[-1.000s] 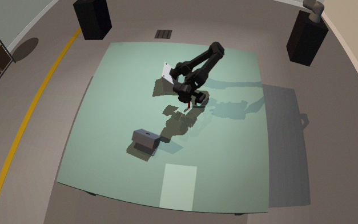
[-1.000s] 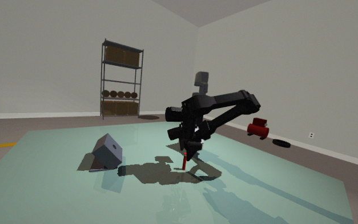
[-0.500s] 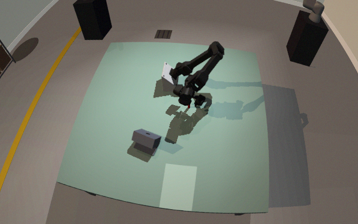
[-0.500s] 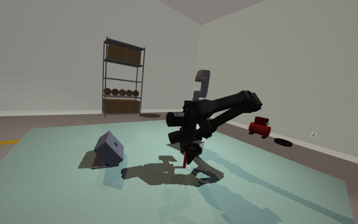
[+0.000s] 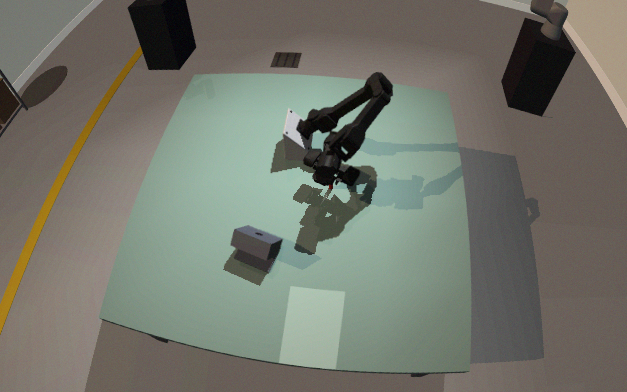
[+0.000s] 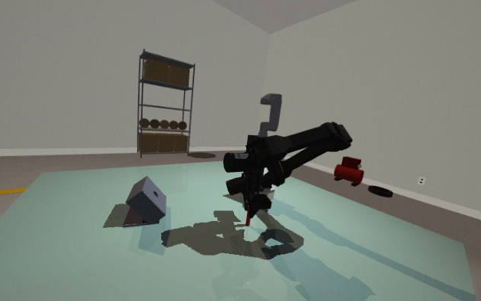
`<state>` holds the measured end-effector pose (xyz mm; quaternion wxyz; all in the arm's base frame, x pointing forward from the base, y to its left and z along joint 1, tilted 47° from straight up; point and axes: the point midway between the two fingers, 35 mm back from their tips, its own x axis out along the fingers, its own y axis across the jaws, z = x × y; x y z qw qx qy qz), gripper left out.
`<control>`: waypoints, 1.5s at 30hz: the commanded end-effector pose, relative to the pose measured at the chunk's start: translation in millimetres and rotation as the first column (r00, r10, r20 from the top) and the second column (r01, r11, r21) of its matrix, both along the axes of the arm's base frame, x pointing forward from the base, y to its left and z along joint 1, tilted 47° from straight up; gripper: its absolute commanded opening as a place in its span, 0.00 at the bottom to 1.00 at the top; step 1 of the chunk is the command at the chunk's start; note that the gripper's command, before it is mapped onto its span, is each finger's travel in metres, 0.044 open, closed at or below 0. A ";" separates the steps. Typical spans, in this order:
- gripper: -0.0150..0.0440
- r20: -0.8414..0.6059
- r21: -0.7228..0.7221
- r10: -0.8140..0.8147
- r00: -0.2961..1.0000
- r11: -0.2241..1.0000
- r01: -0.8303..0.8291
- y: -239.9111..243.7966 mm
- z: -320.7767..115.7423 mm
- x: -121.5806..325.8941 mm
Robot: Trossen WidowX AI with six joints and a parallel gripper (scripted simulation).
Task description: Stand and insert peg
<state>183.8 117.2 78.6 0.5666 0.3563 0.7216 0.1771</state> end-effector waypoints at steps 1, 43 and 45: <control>0.47 0.001 0.001 0.002 1.000 1.000 -0.002 0.0 0.2 -0.1; 0.25 0.004 -0.007 -0.022 1.000 1.000 0.022 -58.3 46.9 19.7; 0.25 0.008 -0.010 -0.032 0.999 0.999 0.032 -59.3 44.3 22.0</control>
